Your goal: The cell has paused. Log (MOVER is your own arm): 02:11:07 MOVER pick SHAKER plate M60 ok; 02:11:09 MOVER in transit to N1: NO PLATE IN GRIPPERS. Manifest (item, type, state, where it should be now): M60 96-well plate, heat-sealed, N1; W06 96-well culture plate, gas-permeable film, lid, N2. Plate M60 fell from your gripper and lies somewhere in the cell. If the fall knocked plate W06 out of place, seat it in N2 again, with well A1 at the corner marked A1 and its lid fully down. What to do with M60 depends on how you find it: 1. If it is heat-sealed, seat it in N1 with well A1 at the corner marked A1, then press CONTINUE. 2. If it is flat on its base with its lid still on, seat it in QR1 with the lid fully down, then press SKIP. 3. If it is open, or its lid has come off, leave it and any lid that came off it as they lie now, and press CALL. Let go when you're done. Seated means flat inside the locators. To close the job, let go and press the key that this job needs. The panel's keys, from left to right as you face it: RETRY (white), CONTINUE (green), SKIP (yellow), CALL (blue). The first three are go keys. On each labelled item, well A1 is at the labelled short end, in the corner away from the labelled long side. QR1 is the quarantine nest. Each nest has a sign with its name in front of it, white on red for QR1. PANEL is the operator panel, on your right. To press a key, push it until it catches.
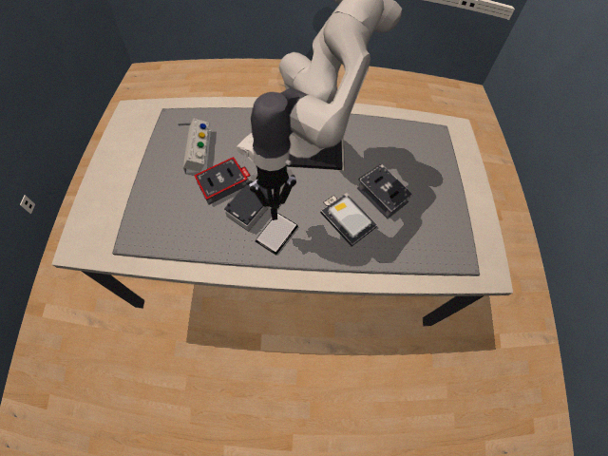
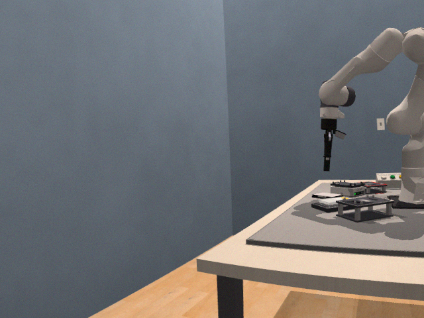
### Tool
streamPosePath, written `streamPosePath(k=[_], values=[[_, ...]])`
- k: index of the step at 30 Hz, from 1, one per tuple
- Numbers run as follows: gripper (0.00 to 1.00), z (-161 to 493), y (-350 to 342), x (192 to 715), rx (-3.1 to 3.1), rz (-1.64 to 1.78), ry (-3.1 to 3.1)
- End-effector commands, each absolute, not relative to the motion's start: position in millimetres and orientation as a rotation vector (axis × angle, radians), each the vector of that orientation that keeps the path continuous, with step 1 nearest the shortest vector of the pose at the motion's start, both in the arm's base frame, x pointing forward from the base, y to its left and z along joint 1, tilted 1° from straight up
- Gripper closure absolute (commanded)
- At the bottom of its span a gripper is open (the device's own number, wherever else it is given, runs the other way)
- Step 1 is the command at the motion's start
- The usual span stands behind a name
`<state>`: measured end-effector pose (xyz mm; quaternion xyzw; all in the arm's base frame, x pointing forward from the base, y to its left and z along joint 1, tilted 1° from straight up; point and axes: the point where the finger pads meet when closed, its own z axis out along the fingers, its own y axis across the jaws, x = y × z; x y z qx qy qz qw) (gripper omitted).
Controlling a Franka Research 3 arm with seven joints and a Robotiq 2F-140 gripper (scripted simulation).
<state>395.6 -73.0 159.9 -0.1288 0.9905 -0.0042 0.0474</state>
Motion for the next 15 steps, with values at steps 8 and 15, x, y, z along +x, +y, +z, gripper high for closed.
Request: streamPosePath(k=[8, 15], values=[[0.90, 159.5, -69.0, 394.4, 0.295, -0.010, 3.073], [0.90, 159.5, -69.0, 394.4, 0.634, -0.003, 3.045]])
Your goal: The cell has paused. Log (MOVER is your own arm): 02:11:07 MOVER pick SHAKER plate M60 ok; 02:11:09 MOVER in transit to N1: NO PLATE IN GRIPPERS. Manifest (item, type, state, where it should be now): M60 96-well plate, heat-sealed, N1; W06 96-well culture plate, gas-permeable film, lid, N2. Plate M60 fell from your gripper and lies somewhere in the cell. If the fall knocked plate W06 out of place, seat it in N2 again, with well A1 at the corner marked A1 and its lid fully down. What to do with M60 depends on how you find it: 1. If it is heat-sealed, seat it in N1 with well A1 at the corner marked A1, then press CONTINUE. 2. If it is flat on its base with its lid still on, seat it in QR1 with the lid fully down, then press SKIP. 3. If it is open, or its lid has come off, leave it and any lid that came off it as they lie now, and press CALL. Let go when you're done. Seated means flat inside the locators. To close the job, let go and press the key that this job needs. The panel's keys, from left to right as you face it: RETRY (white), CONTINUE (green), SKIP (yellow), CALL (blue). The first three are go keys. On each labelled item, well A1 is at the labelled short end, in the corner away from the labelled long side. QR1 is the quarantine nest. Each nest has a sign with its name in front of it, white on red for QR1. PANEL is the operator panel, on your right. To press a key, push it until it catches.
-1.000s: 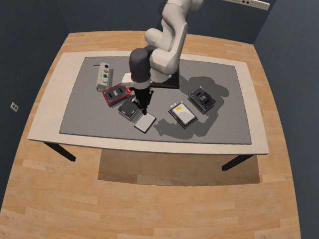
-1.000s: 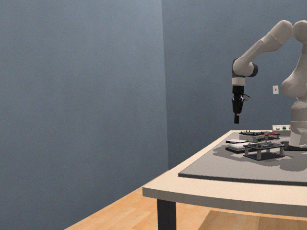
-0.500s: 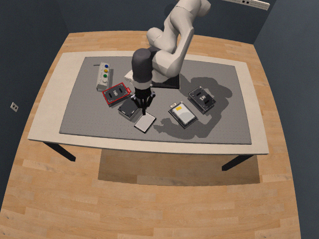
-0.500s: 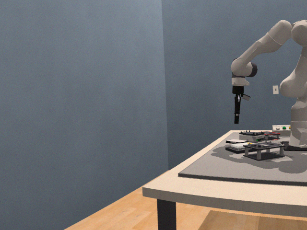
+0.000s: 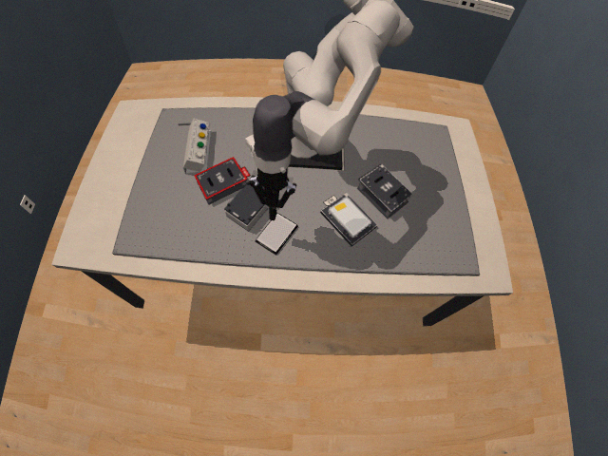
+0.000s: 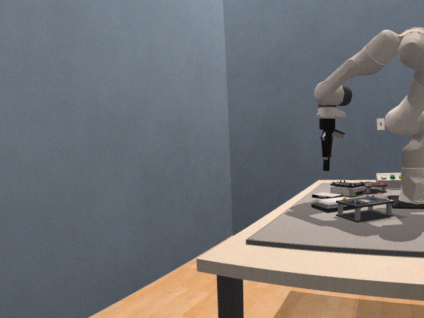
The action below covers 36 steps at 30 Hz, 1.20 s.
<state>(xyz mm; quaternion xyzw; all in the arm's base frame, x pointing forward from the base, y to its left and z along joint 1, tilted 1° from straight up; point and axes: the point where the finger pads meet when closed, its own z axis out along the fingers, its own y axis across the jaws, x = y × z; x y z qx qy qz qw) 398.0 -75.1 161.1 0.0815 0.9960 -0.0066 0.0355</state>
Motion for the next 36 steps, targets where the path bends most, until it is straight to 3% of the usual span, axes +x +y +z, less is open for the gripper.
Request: streamPosePath(k=[1, 2, 36], values=[[0.90, 159.5, -69.0, 394.4, 0.678, -0.002, 3.040], [0.30, 159.5, -69.0, 394.4, 0.722, 0.000, 3.034], [0.30, 159.5, -69.0, 394.4, 0.830, 0.005, 3.018]])
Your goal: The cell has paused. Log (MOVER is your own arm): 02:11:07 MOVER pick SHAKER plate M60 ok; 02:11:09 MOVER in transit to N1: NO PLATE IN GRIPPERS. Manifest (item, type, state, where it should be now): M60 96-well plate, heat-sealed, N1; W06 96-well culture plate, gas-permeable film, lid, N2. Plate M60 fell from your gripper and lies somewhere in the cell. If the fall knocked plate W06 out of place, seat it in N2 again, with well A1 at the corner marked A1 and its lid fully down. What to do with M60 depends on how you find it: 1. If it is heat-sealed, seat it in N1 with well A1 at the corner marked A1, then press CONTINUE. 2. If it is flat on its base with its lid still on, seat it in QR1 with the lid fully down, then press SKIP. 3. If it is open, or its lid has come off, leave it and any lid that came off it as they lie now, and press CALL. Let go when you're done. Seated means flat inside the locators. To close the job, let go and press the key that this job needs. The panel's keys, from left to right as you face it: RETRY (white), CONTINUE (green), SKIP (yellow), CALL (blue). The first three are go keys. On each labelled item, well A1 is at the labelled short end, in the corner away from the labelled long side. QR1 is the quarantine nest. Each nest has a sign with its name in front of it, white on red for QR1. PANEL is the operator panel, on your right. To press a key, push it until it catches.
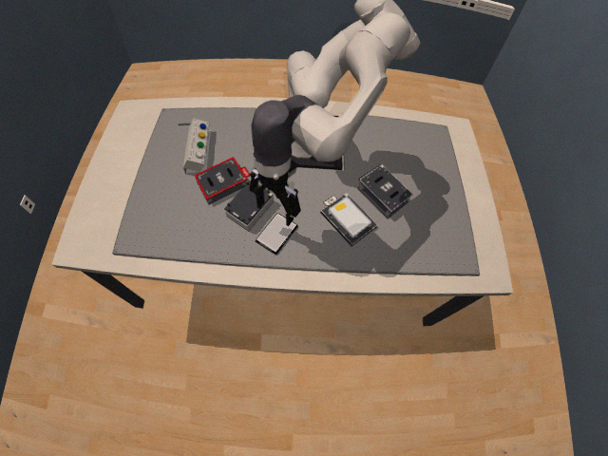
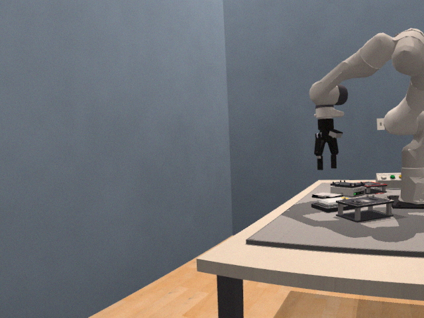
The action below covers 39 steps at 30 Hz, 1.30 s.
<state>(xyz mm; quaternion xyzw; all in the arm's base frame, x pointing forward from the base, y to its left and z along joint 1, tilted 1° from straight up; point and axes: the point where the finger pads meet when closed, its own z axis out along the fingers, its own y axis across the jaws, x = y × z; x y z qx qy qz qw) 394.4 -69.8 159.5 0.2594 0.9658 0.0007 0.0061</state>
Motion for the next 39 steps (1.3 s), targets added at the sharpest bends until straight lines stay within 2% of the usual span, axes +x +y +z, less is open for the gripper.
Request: streamPosePath(k=[1, 15, 39], values=[[0.30, 159.5, -69.0, 394.4, 0.830, 0.005, 3.018], [0.30, 148.2, -69.0, 394.6, 0.830, 0.005, 3.018], [0.30, 83.8, -69.0, 395.3, 0.830, 0.005, 3.018]])
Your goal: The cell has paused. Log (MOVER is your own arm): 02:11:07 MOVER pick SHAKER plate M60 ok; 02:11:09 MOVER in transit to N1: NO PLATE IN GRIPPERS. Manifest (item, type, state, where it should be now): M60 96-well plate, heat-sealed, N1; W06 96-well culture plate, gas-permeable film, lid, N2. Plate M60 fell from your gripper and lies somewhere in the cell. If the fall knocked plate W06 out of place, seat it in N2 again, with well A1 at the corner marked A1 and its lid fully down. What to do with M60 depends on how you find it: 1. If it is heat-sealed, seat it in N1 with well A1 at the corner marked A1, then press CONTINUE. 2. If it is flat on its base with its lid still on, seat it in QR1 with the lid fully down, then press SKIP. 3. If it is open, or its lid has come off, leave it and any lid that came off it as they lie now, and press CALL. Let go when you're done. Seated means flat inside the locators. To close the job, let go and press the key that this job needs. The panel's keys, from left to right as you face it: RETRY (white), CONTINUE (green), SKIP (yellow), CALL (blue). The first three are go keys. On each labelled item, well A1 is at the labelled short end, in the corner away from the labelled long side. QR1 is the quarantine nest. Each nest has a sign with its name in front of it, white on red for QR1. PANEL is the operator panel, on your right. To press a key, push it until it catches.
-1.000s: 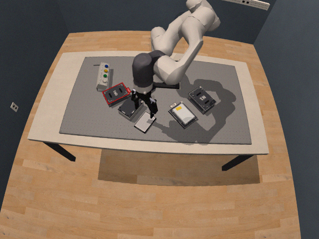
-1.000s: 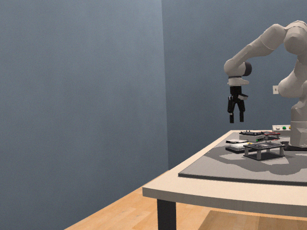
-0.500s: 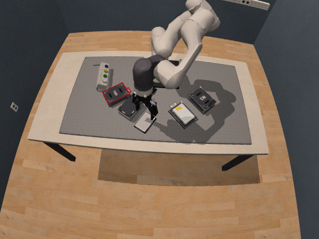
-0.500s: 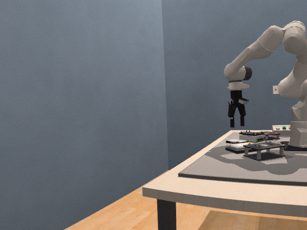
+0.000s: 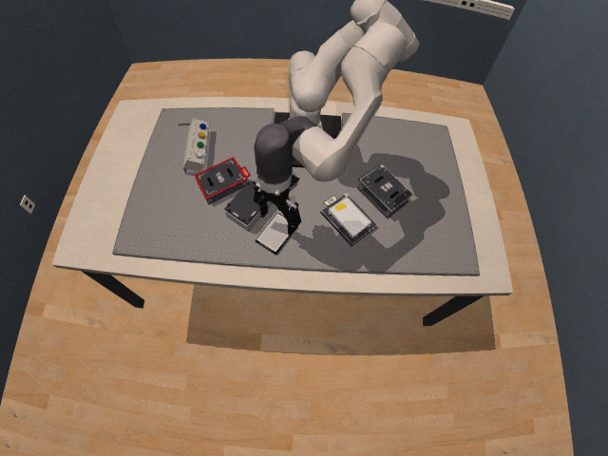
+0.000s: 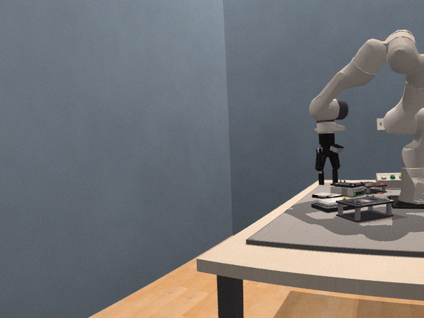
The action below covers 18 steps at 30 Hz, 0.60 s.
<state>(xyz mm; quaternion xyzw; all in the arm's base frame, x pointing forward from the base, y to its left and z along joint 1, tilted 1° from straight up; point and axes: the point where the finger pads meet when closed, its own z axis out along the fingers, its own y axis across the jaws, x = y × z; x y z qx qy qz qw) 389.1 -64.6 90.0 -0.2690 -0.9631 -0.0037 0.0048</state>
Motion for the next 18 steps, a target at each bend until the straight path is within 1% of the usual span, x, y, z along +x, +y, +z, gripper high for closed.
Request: streamPosePath(k=[1, 18], values=[[0.30, 81.2, -69.0, 395.4, -0.836, -0.005, -3.040], [0.30, 58.0, -69.0, 395.6, -0.836, -0.005, -3.040]])
